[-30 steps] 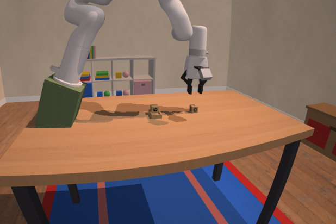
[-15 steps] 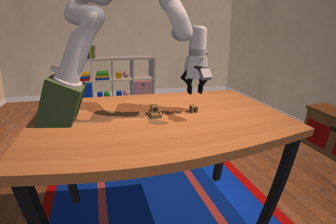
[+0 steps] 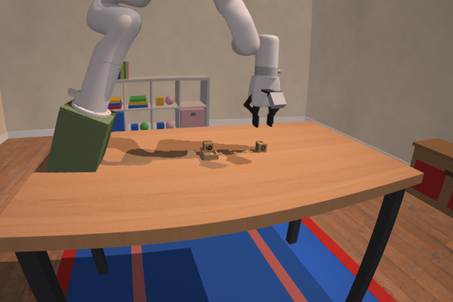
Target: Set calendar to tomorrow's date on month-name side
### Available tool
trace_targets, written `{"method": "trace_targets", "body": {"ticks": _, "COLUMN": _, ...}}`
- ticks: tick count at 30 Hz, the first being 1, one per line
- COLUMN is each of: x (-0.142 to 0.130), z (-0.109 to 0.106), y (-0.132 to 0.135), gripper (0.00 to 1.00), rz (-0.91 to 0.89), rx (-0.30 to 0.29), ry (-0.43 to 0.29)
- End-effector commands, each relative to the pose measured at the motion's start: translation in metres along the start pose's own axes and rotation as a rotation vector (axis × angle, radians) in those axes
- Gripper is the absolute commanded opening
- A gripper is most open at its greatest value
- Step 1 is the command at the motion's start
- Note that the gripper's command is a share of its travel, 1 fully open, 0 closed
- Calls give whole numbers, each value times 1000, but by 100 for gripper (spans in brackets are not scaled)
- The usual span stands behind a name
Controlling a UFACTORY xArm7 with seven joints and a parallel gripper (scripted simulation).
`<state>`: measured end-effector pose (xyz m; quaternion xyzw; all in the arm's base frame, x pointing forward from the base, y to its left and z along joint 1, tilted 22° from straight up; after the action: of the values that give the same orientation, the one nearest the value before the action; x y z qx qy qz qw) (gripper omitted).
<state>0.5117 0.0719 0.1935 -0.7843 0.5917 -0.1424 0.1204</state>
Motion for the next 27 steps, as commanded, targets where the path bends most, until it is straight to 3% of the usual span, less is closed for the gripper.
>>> {"method": "trace_targets", "body": {"ticks": 1, "x": 0, "z": 0, "y": -1, "gripper": 49, "rz": 0, "rx": 3, "ry": 0}}
{"method": "trace_targets", "body": {"ticks": 27, "x": 0, "z": 26, "y": -1, "gripper": 49, "rz": 0, "rx": 3, "ry": 0}}
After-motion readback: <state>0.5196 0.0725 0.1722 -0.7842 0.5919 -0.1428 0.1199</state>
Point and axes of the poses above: the point where the finger pads meet when closed, its own z axis out along the fingers, its own y axis across the jaws, x = y × z, the point moved 5 cm from there along -z, back along the fingers, and after that the axes turned 8 degrees about -z, right-handed, at the moved point
